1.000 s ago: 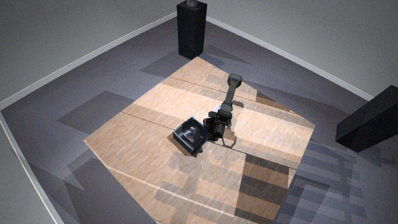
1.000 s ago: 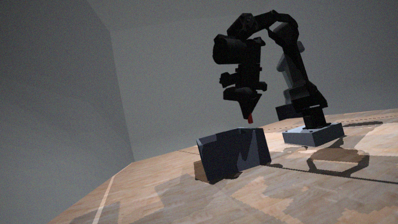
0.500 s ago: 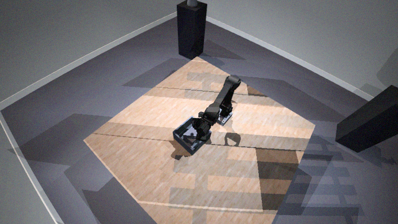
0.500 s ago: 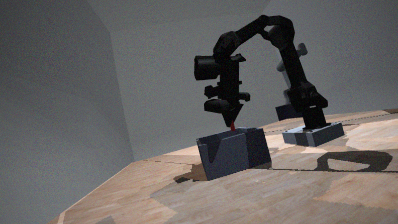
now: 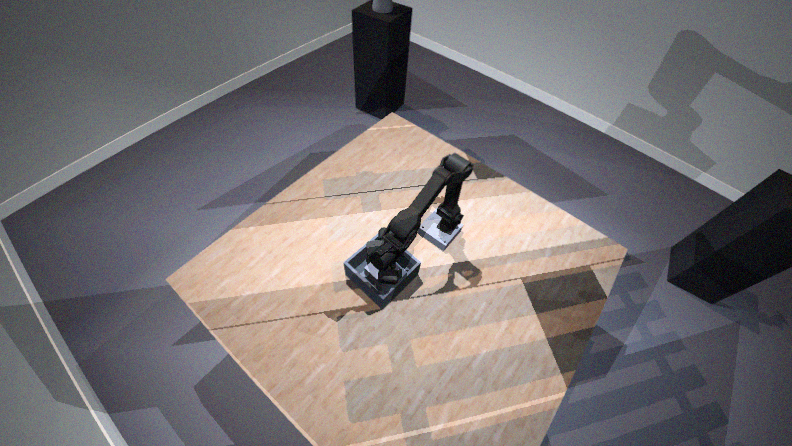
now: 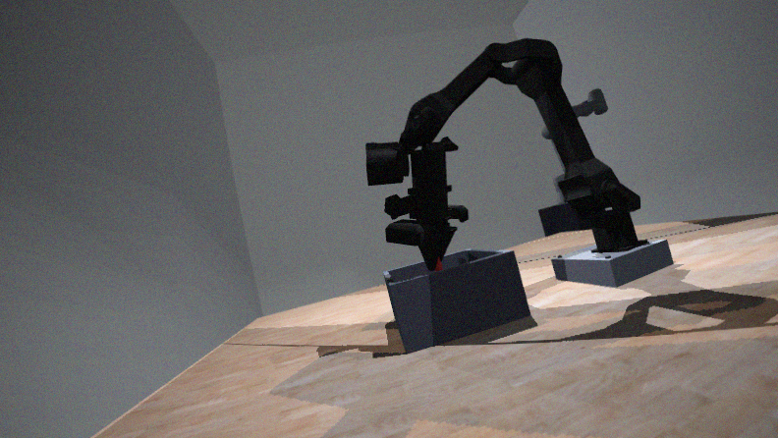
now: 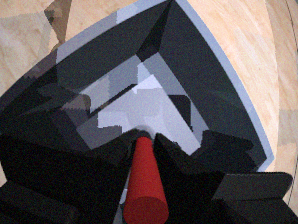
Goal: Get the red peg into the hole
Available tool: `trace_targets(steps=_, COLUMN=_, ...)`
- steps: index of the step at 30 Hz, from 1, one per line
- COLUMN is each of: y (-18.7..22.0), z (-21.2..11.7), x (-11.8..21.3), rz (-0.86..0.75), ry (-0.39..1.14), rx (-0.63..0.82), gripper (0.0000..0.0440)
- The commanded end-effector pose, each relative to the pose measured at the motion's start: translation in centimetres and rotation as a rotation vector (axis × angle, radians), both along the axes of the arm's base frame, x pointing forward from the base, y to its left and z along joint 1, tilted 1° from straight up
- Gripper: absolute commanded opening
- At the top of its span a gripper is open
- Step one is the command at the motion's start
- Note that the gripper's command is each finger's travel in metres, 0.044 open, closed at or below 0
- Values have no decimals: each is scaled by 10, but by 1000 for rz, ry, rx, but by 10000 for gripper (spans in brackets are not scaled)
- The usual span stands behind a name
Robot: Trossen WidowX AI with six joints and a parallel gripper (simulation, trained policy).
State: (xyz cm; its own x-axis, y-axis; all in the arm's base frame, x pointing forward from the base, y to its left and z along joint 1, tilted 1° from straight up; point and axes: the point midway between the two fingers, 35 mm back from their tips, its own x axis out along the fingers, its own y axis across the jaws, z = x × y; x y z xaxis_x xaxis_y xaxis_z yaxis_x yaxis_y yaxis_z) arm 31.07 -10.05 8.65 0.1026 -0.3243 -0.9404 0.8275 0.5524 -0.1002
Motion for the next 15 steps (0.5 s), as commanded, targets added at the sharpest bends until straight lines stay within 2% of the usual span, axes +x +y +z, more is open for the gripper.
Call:
trace_targets(steps=1, y=-2, z=-14, x=1, rz=39, ry=25, rx=30, gripper=26)
trace_targets(steps=6, y=-4, z=-28, x=2, rz=70, ry=52, rx=63, gripper=145)
trace_targets(steps=8, y=-7, z=-29, x=5, rz=84, ry=54, rx=70, gripper=165)
trace_targets(steps=11, y=-10, z=-27, x=13, rz=105, ry=45, rx=81, gripper=224)
trace_targets(steps=15, y=-11, z=-22, x=25, rz=122, ry=35, rx=104, gripper=329)
